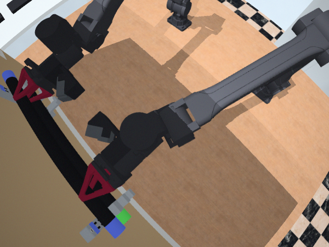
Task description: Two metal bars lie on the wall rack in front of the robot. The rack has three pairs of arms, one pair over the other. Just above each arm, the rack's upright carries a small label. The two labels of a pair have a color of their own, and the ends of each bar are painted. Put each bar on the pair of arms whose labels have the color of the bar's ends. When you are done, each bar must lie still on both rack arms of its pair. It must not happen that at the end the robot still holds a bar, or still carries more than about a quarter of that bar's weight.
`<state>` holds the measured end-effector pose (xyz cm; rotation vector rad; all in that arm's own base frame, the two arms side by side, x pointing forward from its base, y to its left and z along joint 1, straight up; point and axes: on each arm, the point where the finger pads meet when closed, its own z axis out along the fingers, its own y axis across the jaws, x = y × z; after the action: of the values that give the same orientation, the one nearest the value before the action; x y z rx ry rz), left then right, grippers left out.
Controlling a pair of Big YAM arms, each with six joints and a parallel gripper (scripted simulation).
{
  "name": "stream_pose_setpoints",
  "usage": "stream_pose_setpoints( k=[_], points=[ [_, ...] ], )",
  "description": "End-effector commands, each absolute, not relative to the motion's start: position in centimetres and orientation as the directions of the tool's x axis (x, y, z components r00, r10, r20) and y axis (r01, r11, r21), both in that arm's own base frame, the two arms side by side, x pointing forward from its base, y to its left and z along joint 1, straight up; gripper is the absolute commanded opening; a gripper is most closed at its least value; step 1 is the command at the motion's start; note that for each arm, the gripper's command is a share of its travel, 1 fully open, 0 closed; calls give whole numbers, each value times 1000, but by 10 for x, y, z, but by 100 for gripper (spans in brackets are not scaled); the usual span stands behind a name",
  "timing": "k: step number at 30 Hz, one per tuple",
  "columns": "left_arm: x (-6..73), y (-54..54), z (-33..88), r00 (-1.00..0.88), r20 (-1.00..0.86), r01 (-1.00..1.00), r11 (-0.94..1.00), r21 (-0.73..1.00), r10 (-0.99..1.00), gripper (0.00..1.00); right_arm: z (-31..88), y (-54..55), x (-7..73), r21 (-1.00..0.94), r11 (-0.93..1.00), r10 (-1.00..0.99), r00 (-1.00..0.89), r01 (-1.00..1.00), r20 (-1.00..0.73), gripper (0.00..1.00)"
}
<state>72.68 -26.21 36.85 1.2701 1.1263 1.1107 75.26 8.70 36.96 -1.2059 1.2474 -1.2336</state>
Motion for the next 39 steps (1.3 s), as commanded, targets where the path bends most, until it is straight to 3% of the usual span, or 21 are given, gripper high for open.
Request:
stream_pose_setpoints(
  k=[1, 39],
  points=[
    [728, -260, 385, 119, -12, -36, 16, 999, 993, 0, 390, 77, 752, -999, 28, -998, -56, 39, -30, 0],
    [725, -259, 384, 119, -12, -36, 17, 999, 993, 0, 385, 77, 751, -999, 27, -998, -56, 39, -30, 0]
  ],
)
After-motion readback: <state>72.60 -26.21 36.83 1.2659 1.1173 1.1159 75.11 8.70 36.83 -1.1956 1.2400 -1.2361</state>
